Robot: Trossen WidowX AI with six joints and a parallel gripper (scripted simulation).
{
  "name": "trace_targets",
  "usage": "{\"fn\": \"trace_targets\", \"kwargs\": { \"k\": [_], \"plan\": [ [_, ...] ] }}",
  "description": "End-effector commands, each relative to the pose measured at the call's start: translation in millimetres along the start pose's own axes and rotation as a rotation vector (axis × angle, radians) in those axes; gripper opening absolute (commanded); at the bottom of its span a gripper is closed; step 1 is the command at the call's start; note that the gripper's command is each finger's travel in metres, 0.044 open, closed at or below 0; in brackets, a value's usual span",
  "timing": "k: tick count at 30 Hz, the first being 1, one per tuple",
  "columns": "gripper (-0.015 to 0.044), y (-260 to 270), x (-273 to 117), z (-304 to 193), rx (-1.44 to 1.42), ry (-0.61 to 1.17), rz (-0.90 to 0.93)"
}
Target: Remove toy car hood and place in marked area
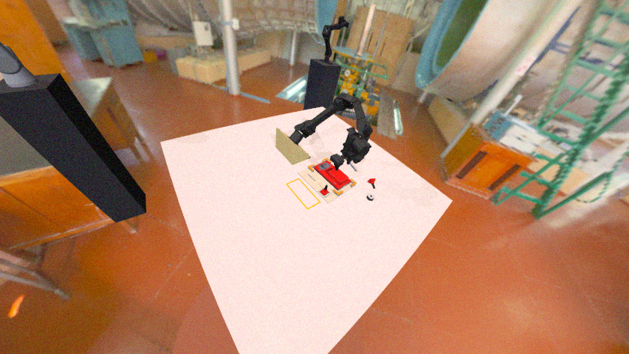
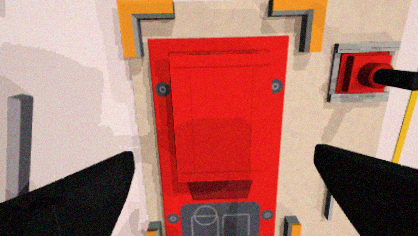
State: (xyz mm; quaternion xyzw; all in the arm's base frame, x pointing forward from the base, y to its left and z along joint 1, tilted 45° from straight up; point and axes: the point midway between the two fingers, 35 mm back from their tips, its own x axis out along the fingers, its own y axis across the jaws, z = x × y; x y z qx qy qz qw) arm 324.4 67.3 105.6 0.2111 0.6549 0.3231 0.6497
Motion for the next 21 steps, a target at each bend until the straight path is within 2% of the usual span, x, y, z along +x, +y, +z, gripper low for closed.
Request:
{"fn": "trace_targets", "kwargs": {
  "k": [1,21],
  "plan": [
    [0.044,-2,3,-2,0.005,0.005,0.0],
    [0.044,-2,15,-1,0.005,0.005,0.0]
  ]
}}
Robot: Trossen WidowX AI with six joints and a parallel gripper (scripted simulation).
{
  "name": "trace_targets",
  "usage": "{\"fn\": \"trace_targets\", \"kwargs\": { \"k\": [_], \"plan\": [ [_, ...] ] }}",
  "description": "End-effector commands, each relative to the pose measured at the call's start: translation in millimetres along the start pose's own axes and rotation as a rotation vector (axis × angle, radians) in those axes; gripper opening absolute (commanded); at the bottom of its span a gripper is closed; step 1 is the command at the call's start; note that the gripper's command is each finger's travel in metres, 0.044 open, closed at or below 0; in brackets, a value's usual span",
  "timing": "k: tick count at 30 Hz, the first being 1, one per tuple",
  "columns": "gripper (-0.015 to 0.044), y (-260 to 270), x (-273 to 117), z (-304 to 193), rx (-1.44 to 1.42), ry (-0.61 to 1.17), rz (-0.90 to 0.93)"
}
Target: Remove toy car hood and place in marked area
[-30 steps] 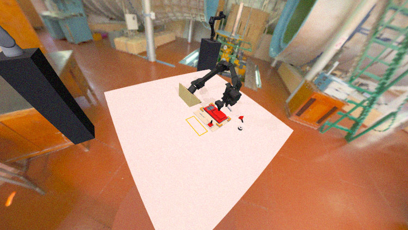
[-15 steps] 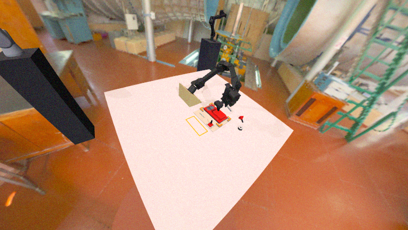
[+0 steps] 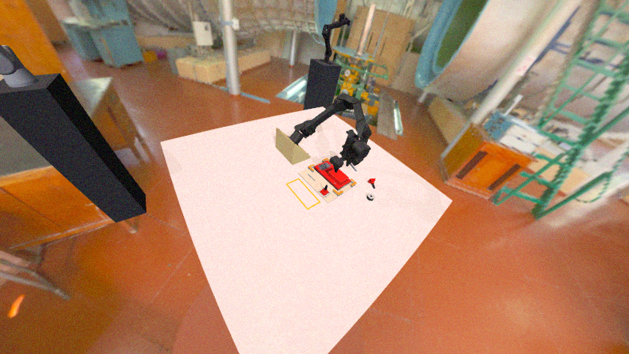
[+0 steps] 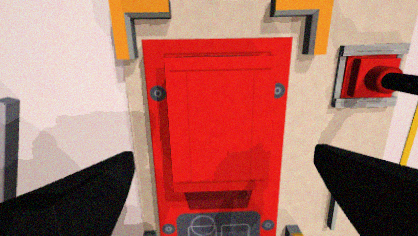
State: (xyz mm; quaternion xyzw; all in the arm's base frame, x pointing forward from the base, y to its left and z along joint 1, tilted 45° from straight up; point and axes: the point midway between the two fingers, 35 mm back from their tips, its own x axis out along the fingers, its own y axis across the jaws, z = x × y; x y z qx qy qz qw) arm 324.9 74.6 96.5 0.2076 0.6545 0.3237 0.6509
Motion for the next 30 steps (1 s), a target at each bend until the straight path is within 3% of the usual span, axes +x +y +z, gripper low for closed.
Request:
{"fn": "trace_targets", "kwargs": {
  "k": [1,30],
  "plan": [
    [0.044,-1,5,-2,0.011,0.005,0.004],
    [0.044,-1,22,-1,0.011,0.004,0.005]
  ]
}}
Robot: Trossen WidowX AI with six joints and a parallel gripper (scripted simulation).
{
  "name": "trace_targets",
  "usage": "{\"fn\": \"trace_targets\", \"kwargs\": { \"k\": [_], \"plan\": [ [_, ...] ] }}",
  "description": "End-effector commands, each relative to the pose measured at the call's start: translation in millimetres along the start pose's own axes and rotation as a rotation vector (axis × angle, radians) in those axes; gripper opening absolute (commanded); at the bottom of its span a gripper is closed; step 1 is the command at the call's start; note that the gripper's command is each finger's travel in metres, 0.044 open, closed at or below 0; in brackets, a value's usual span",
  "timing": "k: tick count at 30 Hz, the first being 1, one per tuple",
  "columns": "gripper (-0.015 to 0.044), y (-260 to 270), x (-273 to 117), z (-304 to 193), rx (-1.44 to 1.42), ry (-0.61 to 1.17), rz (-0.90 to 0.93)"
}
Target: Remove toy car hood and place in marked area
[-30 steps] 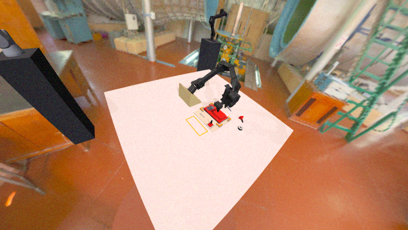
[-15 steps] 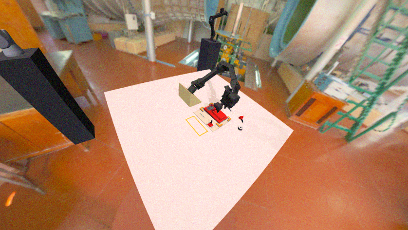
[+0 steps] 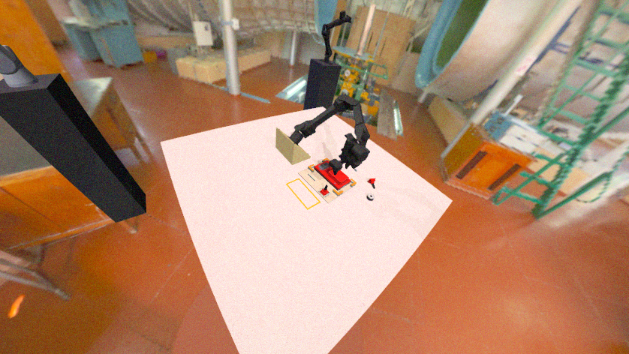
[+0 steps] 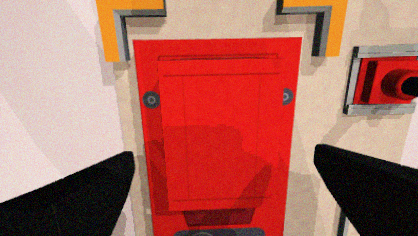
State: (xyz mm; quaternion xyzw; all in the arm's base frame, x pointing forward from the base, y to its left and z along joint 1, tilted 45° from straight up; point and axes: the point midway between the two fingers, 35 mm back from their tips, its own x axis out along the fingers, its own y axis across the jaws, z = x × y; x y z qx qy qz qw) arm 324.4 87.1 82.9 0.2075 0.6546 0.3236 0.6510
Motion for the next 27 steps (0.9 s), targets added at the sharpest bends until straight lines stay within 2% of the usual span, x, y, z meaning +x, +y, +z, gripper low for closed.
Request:
{"fn": "trace_targets", "kwargs": {
  "k": [1,27],
  "plan": [
    [0.044,-1,4,-2,0.011,0.004,0.005],
    [0.044,-1,20,-3,0.01,0.004,0.007]
  ]
}}
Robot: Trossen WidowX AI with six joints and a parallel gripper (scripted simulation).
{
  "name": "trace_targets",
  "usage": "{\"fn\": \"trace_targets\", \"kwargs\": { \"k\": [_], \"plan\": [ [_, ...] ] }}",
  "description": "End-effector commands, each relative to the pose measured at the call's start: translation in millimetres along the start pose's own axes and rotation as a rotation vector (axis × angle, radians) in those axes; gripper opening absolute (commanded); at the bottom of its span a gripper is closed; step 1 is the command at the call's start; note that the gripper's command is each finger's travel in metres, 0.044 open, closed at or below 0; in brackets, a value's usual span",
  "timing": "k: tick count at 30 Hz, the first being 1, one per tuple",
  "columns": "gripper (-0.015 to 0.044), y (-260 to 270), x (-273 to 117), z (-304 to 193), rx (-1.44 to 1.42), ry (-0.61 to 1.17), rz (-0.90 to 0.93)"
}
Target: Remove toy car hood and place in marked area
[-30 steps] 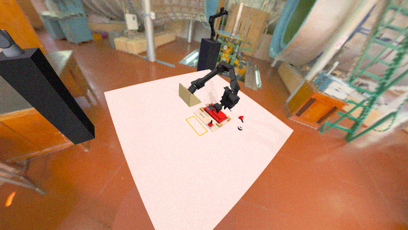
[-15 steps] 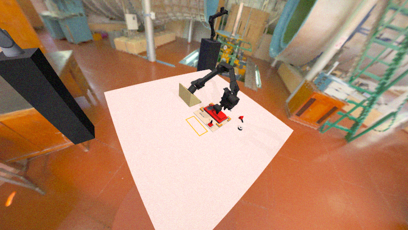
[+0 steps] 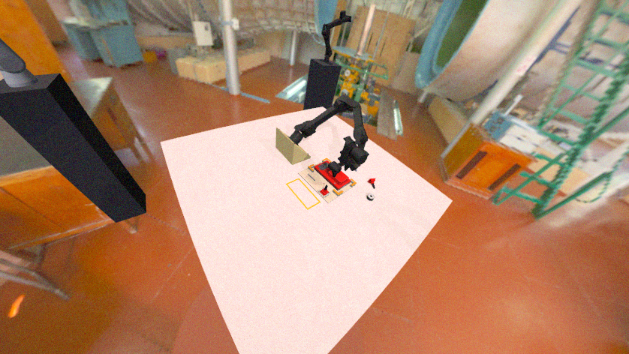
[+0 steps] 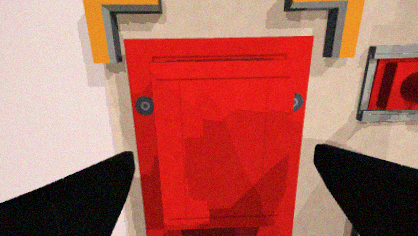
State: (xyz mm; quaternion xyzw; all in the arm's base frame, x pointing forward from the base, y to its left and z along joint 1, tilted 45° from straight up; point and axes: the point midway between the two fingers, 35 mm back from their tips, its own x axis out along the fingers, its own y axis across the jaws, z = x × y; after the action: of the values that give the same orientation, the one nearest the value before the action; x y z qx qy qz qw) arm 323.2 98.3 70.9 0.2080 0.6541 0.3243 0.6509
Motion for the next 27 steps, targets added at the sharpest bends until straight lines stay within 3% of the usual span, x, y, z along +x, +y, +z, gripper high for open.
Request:
{"fn": "trace_targets", "kwargs": {
  "k": [1,27],
  "plan": [
    [0.044,-1,4,-3,0.011,0.005,0.005],
    [0.044,-1,16,-3,0.011,0.005,0.006]
  ]
}}
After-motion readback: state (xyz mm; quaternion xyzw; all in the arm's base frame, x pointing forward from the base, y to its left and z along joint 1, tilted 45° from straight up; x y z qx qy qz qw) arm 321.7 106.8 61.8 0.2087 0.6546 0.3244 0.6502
